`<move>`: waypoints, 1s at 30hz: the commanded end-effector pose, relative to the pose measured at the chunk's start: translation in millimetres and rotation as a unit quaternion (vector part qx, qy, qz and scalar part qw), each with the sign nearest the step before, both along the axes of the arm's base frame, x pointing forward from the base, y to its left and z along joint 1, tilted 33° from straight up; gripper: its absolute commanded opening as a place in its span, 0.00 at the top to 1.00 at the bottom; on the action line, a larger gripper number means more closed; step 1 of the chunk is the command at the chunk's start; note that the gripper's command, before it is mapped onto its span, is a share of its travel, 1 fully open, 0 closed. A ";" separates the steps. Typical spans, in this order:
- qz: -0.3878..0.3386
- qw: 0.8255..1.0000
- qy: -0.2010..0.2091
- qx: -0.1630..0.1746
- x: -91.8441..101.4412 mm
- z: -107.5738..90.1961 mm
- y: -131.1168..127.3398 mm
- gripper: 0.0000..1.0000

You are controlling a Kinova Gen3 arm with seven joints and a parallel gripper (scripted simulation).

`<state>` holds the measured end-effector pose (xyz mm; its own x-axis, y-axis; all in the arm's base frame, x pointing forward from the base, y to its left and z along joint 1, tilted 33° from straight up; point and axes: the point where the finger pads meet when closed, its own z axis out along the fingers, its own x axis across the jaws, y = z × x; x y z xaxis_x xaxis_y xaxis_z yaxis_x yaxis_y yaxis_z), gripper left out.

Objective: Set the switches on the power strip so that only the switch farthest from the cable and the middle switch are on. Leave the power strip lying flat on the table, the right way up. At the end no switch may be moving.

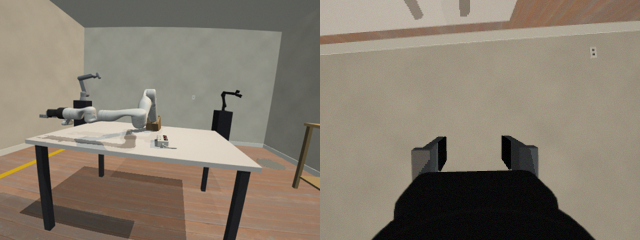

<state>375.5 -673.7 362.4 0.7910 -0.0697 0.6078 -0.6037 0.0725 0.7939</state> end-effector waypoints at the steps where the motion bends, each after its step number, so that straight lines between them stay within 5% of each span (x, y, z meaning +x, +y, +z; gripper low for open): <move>1: -0.001 1.000 -0.001 -0.001 -0.9 1.4 -0.1 0.00; 30: -0.006 1.000 -0.010 0.005 -1.2 0.3 6.8 0.00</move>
